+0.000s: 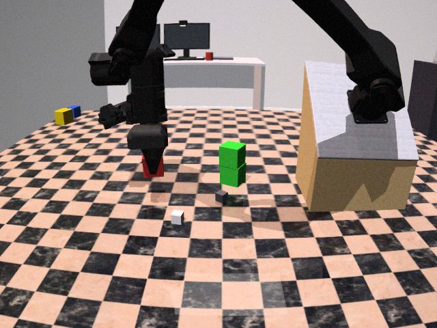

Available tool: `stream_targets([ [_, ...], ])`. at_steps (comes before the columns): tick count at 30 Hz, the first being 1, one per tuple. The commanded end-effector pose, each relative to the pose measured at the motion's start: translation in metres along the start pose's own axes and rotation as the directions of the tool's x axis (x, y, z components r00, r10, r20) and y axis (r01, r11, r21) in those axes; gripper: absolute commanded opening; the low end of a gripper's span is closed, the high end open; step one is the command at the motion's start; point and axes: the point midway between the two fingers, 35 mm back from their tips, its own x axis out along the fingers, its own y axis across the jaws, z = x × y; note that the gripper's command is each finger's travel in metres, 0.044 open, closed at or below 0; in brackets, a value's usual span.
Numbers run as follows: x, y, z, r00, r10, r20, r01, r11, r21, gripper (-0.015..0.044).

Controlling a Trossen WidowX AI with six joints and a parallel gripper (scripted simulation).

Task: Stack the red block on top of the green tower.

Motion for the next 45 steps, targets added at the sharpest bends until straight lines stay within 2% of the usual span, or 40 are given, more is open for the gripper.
stream_targets([
  [1,-0.025,-0.001,0.005,1.0,-0.011,0.017,0.011,1.0,-0.011,0.0],
  [15,-0.096,-0.001,0.004,1.0,-0.014,0.016,0.014,1.0,-0.011,0.0],
  [24,-0.097,-0.001,0.001,1.0,-0.015,0.016,0.015,1.0,-0.009,0.0],
  [45,-0.1,-0.005,-0.085,1.0,-0.028,0.009,0.028,1.0,0.001,0.0],
])
